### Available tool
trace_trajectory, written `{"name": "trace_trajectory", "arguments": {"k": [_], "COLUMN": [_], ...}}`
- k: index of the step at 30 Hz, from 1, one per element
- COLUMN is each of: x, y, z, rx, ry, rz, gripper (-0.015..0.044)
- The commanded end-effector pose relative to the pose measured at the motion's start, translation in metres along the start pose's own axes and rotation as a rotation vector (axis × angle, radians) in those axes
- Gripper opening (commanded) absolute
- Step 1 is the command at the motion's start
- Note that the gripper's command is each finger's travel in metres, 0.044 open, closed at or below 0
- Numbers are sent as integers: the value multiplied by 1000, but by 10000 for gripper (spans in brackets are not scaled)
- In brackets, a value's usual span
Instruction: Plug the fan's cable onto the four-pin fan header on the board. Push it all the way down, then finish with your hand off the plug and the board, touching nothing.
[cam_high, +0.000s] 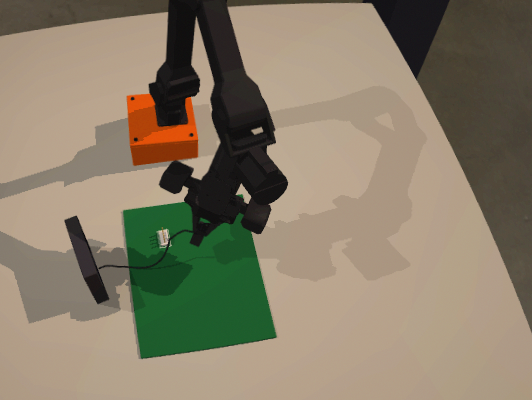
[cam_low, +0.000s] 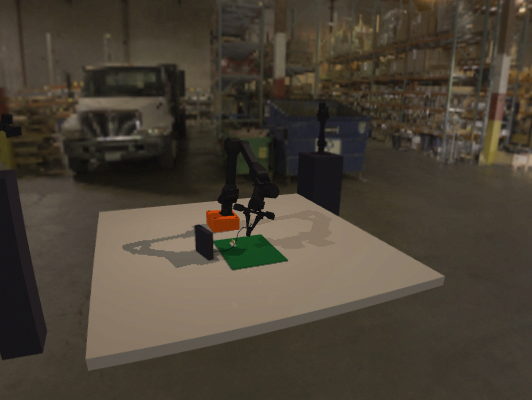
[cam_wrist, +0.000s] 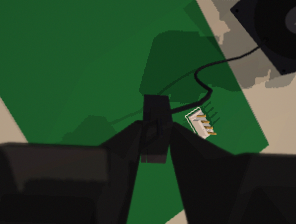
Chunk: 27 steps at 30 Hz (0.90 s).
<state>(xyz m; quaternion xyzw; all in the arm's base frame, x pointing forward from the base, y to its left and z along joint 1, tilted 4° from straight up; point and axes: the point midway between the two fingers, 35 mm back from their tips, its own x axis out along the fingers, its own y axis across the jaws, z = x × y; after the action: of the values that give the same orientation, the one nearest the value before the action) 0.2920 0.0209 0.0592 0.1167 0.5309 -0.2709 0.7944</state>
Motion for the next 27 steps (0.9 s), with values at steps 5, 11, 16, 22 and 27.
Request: {"name": "trace_trajectory", "arguments": {"k": [5, 11, 16, 22, 27], "x": [2, 4, 4, 4, 3], "y": [3, 5, 7, 8, 9], "z": [-1, -3, -4, -6, -8], "rx": [-1, -2, 0, 4, 11], "ry": [-103, -176, -237, -310, -370], "rz": [-14, -22, -27, -30, -31], "gripper": [0, 0, 0, 0, 0]}}
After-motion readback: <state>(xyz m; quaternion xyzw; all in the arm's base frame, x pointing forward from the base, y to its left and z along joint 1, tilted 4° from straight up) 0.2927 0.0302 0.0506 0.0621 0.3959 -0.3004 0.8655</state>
